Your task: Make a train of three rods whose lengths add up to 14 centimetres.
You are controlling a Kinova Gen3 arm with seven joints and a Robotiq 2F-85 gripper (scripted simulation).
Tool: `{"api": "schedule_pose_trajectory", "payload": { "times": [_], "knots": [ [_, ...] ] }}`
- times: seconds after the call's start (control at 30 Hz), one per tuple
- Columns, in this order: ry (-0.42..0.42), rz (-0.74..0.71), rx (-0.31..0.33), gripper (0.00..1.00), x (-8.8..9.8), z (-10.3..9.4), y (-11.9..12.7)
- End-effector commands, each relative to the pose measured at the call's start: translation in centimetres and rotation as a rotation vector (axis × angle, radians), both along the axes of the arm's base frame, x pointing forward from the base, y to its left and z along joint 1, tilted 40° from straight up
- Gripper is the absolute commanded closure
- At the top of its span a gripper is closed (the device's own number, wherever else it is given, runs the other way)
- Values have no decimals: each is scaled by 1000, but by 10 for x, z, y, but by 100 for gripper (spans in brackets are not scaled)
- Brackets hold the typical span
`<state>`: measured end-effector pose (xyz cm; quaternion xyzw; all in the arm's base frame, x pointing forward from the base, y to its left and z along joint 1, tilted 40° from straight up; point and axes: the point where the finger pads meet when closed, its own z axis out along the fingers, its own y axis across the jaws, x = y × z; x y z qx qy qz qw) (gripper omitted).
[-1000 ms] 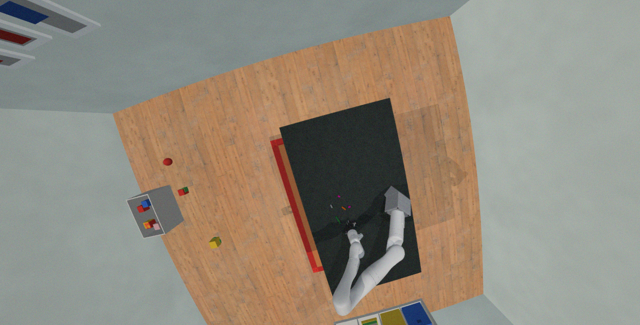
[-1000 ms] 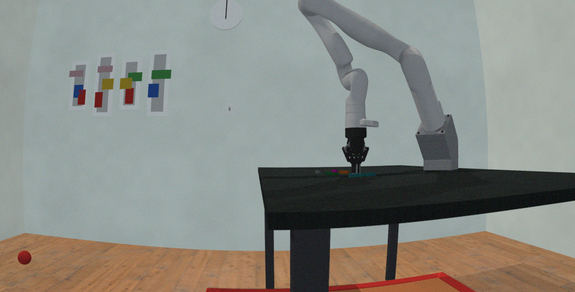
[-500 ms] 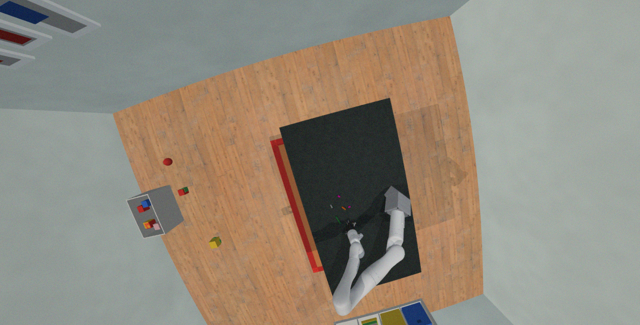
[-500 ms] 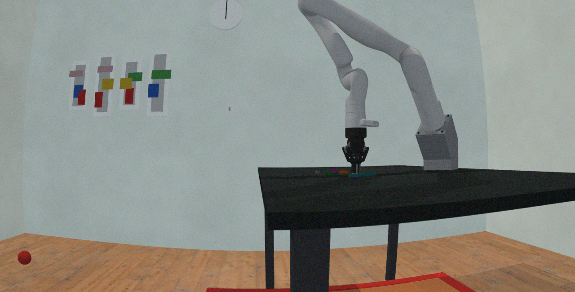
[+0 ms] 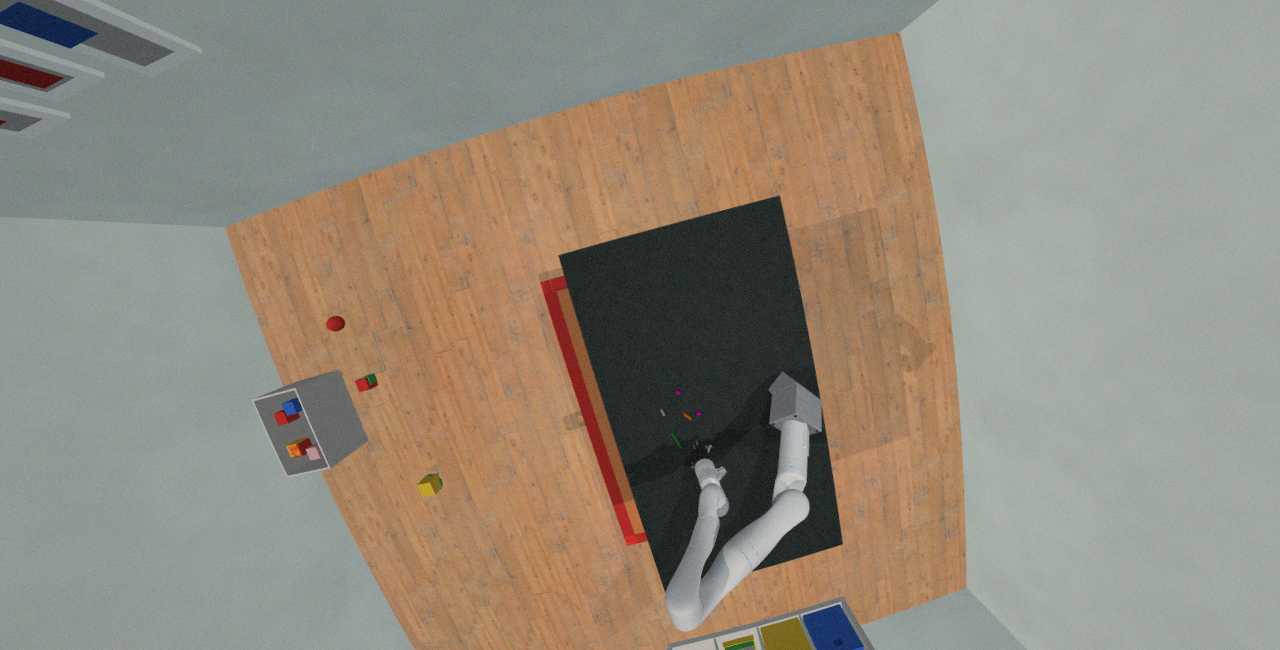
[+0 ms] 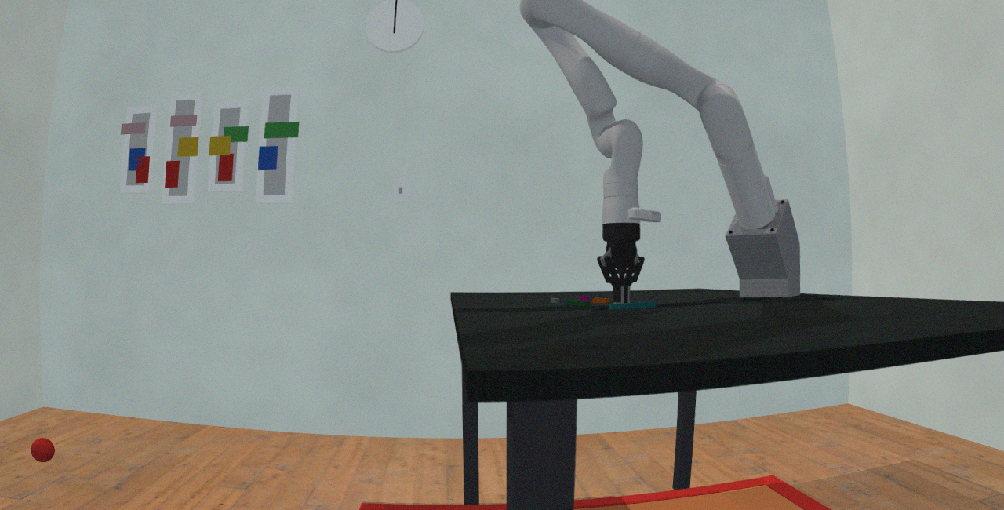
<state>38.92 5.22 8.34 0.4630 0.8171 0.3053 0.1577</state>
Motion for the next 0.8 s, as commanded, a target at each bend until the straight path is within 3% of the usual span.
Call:
{"api": "schedule_pose_trajectory", "payload": {
  "times": [0.0,0.3,0.77],
  "knots": [
    [0,0,0,88,0,0,0],
    [0,0,0,76,0,0,0],
    [0,0,0,76,0,1,-1]
  ]
}}
